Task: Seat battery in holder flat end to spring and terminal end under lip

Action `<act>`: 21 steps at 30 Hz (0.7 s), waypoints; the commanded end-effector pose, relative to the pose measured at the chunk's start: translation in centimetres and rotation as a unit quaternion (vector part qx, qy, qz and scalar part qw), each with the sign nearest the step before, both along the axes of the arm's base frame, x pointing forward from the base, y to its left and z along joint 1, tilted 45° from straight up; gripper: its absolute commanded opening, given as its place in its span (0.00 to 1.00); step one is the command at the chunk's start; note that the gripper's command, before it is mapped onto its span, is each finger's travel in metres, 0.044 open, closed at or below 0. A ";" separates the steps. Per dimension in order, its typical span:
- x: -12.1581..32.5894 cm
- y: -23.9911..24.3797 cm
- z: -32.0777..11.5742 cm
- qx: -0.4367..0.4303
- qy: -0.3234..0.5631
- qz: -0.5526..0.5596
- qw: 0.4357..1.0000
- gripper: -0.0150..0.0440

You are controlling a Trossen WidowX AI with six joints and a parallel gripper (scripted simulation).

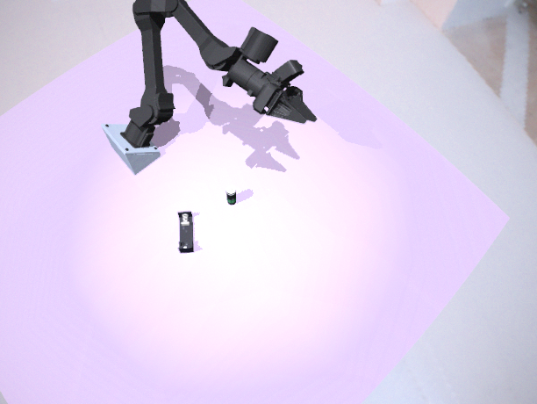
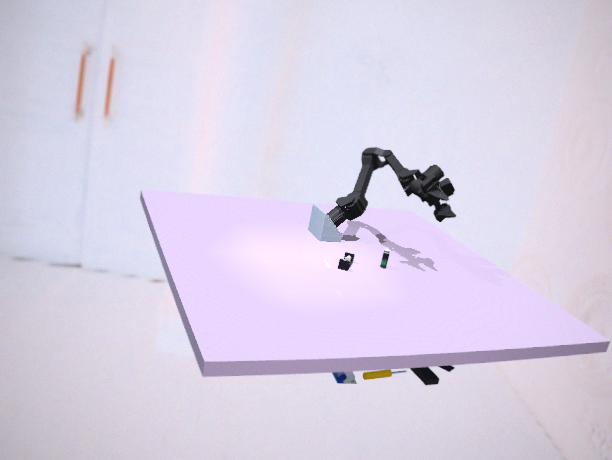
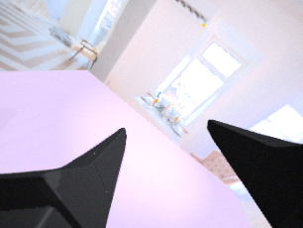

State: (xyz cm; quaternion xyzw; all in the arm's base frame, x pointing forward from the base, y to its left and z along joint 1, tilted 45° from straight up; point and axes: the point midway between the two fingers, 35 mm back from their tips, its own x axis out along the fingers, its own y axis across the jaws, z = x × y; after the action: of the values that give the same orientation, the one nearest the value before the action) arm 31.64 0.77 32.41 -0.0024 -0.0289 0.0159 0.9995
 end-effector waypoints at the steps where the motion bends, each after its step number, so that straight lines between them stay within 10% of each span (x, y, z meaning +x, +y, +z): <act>1: 0.2 0.0 -0.3 -0.004 0.008 0.001 1.000 0.89; 15: -2.2 -1.9 -17.1 0.016 0.542 0.246 0.804 0.26; 21: -4.7 -1.6 -16.2 0.155 0.598 0.337 0.710 0.25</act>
State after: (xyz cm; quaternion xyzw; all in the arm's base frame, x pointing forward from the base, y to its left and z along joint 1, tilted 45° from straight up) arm 30.26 -1.03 16.14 -0.0119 0.4792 0.2219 0.8491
